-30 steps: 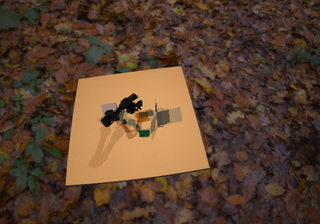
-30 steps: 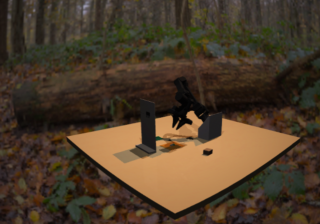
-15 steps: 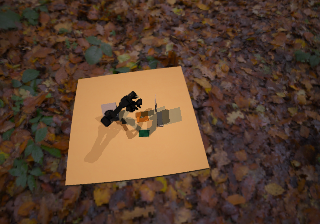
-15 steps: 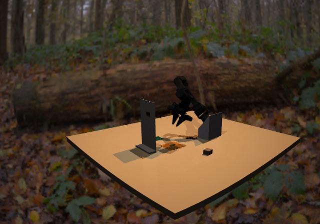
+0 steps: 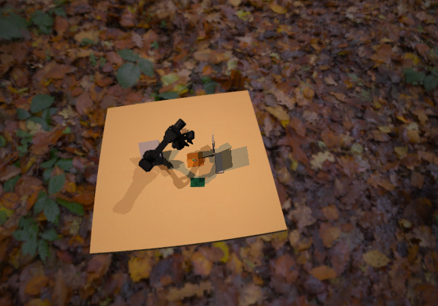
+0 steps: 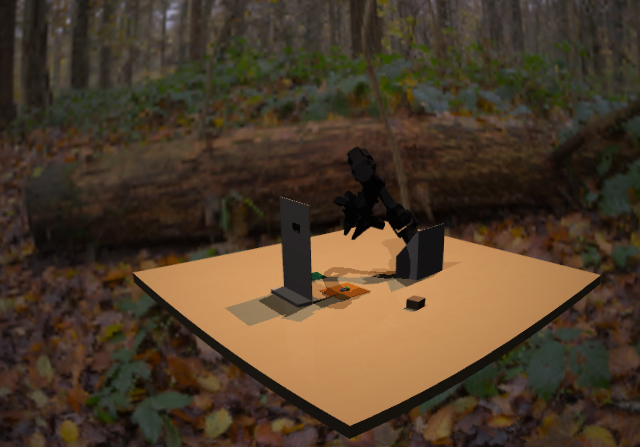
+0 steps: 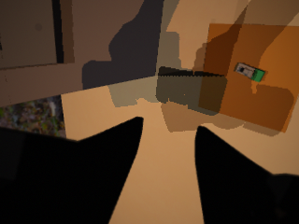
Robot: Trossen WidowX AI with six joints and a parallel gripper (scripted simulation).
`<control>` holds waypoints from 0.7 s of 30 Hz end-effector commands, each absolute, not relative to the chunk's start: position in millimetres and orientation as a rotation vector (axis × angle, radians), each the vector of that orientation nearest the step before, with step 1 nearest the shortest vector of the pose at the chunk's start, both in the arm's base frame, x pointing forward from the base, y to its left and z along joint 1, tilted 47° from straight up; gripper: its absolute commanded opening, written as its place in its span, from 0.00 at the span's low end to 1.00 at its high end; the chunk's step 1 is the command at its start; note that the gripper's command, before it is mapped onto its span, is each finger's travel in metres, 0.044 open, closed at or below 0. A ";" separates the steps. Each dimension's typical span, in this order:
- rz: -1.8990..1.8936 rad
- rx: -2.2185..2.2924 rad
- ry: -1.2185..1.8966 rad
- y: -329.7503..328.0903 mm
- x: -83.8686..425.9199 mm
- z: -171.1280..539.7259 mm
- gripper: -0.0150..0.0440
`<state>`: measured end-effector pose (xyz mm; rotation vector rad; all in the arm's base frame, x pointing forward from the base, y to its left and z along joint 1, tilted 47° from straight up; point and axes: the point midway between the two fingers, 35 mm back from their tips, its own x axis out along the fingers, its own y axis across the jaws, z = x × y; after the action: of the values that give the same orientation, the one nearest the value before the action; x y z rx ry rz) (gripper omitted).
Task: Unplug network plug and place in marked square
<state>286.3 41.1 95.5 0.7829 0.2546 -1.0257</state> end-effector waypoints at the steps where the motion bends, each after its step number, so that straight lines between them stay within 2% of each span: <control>1: -1.021 0.781 0.246 51.7 286.9 106.7 0.52; 14: -1.018 0.775 0.233 70.4 284.2 130.9 0.52; 21: -1.018 0.775 0.233 70.4 284.2 130.9 0.83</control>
<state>283.4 69.3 128.6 0.7752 0.2407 -1.0210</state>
